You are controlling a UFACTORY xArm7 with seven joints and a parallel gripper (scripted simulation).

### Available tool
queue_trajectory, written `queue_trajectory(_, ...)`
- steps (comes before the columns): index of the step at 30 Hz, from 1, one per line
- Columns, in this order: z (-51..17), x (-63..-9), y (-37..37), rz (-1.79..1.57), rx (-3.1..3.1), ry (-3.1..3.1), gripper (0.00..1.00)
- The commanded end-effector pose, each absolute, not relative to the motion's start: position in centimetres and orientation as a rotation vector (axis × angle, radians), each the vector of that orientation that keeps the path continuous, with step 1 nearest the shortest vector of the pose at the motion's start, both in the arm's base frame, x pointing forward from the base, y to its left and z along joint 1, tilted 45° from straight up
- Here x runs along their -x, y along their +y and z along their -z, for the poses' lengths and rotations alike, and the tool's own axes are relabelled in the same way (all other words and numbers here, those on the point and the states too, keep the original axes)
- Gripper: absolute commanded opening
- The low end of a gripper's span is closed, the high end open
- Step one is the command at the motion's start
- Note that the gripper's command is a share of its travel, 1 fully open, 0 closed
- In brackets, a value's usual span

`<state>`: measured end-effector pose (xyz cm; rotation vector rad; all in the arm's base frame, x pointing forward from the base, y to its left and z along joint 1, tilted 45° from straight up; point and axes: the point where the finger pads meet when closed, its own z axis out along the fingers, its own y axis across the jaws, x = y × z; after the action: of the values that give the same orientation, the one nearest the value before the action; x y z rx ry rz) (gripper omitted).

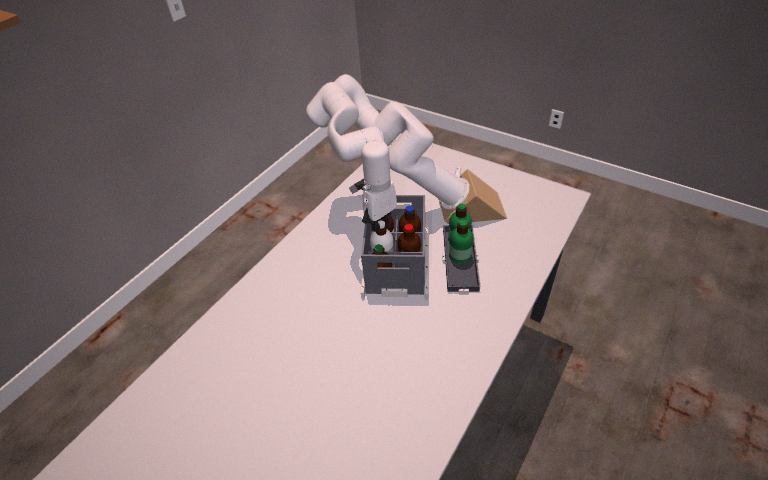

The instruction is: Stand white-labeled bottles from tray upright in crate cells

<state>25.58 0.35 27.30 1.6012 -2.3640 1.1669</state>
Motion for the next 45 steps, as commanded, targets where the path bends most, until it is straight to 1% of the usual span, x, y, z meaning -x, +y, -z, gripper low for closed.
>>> queue_trajectory(1, -27.4, -25.62, 0.43, -1.169, -1.603, -2.366, 0.0)
queue_trajectory(45, -26.4, -26.13, -0.43, -1.169, -1.603, -2.366, 0.0)
